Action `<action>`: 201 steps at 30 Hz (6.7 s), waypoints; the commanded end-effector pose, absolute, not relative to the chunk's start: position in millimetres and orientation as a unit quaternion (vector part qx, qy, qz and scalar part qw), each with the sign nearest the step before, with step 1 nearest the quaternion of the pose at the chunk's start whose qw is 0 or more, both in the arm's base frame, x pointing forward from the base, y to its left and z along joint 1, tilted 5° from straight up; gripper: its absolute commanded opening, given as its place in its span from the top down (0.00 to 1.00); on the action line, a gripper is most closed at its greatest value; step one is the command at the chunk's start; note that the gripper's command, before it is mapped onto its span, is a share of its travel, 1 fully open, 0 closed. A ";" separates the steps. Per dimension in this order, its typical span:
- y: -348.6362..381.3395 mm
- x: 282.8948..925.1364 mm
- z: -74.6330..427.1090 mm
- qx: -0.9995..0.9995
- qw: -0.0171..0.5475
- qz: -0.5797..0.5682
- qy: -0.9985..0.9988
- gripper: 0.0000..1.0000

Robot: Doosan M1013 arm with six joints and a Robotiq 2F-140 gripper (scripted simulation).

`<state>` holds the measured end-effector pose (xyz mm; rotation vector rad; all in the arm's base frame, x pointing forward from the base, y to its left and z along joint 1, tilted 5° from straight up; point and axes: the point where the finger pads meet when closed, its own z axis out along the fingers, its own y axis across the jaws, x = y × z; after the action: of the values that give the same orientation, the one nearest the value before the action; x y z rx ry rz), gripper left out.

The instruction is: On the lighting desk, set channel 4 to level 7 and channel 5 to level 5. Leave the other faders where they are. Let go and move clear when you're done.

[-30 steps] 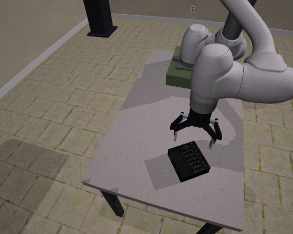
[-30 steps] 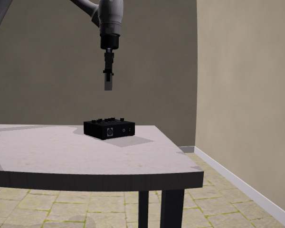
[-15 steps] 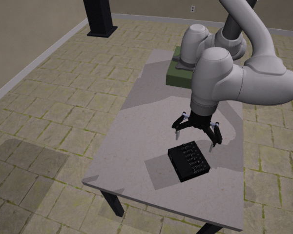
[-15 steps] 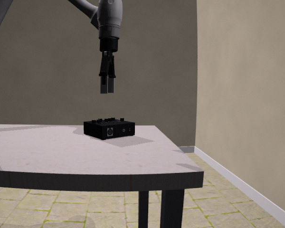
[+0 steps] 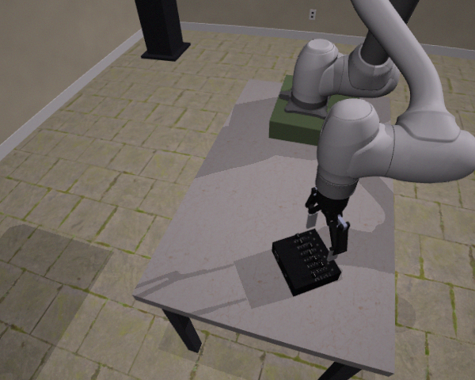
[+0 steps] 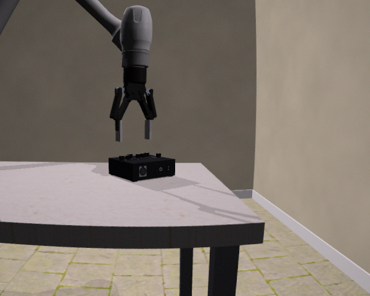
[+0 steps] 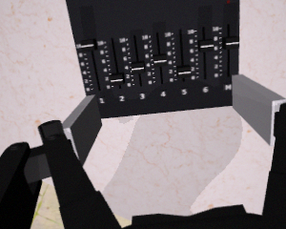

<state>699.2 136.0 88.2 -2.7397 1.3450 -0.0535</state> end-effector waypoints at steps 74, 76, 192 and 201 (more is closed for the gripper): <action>136.7 700.6 69.6 -0.890 0.033 -0.023 0.454 0.90; 136.8 700.7 68.4 -0.890 0.033 -0.023 0.454 0.90; 134.1 704.3 52.1 -0.890 0.033 -0.023 0.454 0.90; 129.7 707.5 52.2 -0.890 0.033 -0.023 0.454 0.90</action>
<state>706.9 130.6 52.0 -2.7402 1.3959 -0.0717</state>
